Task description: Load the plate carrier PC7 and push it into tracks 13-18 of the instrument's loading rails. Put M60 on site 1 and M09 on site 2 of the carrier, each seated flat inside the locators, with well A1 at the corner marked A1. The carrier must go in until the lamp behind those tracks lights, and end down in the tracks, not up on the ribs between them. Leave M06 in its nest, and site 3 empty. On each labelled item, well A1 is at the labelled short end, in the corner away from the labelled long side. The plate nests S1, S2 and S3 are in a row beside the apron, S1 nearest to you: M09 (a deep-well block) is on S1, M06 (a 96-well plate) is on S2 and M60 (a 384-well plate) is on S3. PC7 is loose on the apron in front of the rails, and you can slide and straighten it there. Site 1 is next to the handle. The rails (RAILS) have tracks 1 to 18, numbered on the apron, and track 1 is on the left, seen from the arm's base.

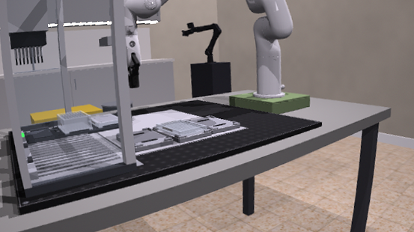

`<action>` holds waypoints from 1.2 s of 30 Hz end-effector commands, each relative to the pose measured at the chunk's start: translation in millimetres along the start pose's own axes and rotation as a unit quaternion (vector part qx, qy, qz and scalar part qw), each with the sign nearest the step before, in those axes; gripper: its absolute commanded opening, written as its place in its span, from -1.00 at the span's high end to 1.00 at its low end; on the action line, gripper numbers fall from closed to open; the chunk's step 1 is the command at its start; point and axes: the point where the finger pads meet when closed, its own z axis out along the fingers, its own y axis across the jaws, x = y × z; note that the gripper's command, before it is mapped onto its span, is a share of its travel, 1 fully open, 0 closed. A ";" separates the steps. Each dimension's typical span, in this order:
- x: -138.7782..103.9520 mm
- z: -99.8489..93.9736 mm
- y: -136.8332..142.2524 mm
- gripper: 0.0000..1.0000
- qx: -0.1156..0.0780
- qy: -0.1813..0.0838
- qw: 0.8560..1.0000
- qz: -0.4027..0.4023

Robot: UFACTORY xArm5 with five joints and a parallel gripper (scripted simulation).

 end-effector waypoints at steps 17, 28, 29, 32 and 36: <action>1.5 -31.2 0.4 -0.62 0.000 0.003 1.000 0.000; 1.5 -47.9 0.4 -0.62 0.000 0.003 1.000 0.000; 1.5 -47.9 0.4 -0.62 0.000 0.003 1.000 0.000; 1.4 -52.9 0.4 -0.62 0.000 0.003 1.000 0.000; 1.4 -53.2 0.4 -0.62 0.000 0.003 1.000 0.000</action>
